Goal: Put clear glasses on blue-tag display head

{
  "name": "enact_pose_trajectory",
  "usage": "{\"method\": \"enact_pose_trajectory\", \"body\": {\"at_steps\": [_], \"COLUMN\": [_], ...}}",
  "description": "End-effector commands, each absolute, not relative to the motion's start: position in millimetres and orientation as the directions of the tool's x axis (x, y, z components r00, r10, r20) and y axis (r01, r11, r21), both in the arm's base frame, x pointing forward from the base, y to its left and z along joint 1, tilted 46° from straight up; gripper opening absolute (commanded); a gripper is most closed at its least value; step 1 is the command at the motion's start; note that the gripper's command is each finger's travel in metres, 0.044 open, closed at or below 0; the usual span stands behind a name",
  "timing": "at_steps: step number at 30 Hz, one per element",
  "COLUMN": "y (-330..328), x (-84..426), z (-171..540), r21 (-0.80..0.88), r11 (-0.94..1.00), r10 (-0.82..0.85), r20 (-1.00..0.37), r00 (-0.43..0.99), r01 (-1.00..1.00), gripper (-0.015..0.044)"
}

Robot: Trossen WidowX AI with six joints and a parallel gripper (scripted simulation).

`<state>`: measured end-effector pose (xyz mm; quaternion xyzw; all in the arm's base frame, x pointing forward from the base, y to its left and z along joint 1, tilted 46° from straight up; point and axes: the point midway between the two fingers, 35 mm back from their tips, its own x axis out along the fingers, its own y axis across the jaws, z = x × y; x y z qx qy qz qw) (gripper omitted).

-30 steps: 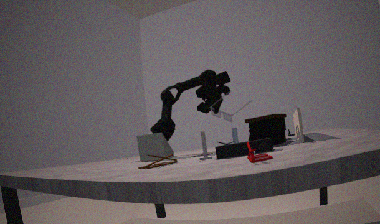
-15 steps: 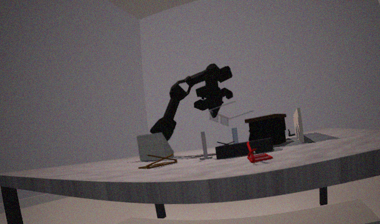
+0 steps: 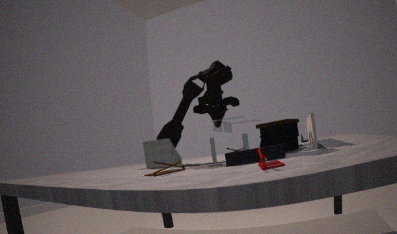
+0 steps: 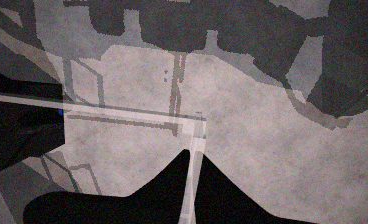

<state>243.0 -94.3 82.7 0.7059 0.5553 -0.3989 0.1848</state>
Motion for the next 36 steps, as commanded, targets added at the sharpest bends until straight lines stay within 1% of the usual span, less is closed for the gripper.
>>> {"method": "enact_pose_trajectory", "body": {"at_steps": [1, 7, 15, 27, 36], "y": [-101.2, -101.0, -94.8, -83.5, -75.9], "x": [237.9, 236.9, 237.2, 238.3, 239.9], "z": [67.7, 64.3, 57.4, 46.7, 39.8], "r21": [-0.168, -0.156, -0.094, -0.131, -0.129], "r11": [-0.291, -0.294, -0.357, -0.318, -0.320], "r10": [0.689, 0.700, 0.684, 0.684, 0.685], "r20": [-0.720, -0.707, -0.704, -0.717, -0.716], "r00": [0.084, 0.102, 0.192, 0.132, 0.135], "r01": [0.942, 0.943, 0.929, 0.939, 0.939], "gripper": [0.0000, 0.0000, 0.0000, 0.0000, 0.0000]}}
